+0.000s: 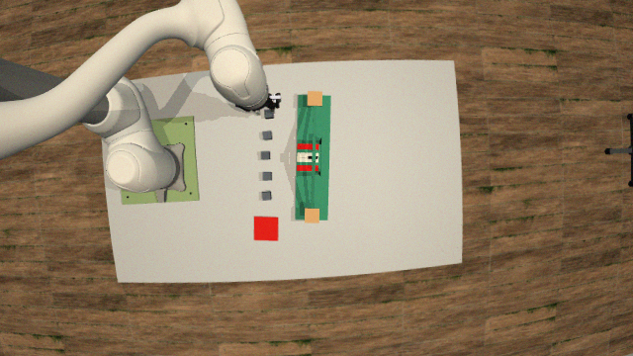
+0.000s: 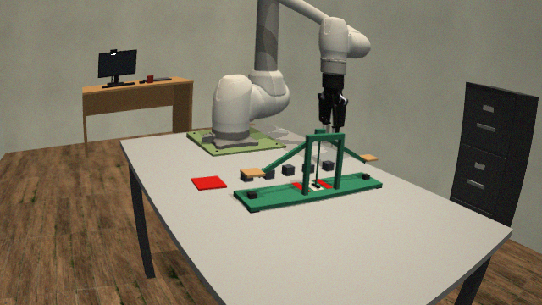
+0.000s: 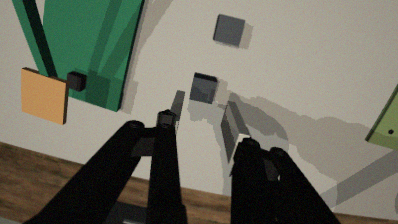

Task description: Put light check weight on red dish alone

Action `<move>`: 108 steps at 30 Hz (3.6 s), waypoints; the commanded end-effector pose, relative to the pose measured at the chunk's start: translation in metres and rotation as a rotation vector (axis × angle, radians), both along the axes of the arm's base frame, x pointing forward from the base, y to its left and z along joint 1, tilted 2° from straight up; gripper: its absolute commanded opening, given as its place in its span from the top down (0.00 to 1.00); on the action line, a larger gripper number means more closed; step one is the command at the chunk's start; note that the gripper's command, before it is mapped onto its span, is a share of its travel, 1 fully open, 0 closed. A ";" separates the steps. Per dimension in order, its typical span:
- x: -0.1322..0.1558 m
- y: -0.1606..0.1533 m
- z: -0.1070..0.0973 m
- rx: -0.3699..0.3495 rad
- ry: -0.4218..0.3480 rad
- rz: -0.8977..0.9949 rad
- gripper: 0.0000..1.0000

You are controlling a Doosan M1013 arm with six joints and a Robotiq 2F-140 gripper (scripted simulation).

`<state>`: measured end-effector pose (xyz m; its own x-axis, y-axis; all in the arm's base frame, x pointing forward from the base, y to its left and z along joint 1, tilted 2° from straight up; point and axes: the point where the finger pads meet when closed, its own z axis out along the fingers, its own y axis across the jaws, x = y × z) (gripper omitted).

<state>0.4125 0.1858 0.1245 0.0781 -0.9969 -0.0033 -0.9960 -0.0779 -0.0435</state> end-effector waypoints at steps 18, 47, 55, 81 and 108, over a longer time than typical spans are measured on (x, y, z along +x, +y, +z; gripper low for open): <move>0.000 0.000 0.000 -0.007 0.001 -0.004 0.65; 0.001 0.001 -0.024 -0.007 0.001 -0.004 0.65; 0.001 0.001 -0.037 -0.007 0.001 -0.004 0.65; 0.002 0.001 -0.052 -0.007 0.001 -0.004 0.65; 0.002 0.001 -0.052 -0.007 0.001 -0.004 0.65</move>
<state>0.4142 0.1866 0.0723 0.0736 -0.9973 0.0038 -0.9964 -0.0737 -0.0420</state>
